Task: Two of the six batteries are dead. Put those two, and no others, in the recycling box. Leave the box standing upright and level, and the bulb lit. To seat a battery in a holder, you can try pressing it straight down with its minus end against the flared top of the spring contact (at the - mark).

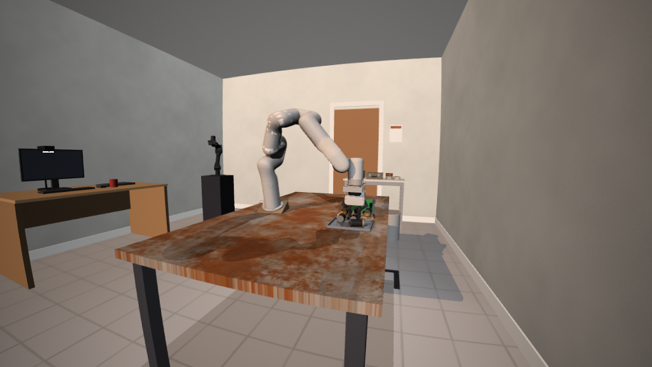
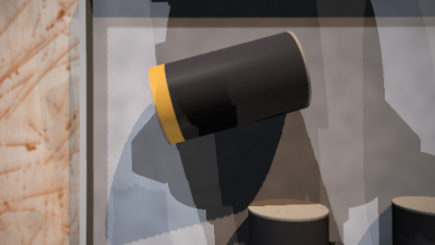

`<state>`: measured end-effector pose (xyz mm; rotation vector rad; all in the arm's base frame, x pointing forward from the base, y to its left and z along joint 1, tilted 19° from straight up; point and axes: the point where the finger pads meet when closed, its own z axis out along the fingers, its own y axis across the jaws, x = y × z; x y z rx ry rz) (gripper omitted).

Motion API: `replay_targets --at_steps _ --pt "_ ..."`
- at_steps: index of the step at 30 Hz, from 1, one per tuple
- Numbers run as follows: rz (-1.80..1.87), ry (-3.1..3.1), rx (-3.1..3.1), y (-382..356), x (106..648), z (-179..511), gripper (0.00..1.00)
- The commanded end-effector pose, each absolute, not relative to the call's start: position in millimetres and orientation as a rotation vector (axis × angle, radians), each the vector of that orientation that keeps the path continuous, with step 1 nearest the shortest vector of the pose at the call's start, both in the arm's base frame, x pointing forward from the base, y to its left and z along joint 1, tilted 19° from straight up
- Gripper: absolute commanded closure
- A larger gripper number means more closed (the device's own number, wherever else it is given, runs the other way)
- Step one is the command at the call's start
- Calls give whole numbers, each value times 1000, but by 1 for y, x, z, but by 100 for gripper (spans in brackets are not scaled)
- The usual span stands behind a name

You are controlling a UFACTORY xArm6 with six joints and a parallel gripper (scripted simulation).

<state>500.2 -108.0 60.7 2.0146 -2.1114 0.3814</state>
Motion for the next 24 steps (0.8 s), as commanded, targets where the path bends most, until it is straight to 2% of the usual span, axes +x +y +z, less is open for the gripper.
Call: replay_targets --at_steps 1,24 --pt "386 -2113 2016 -108 502 62 72" --pt "386 -2113 2016 -103 501 77 72"
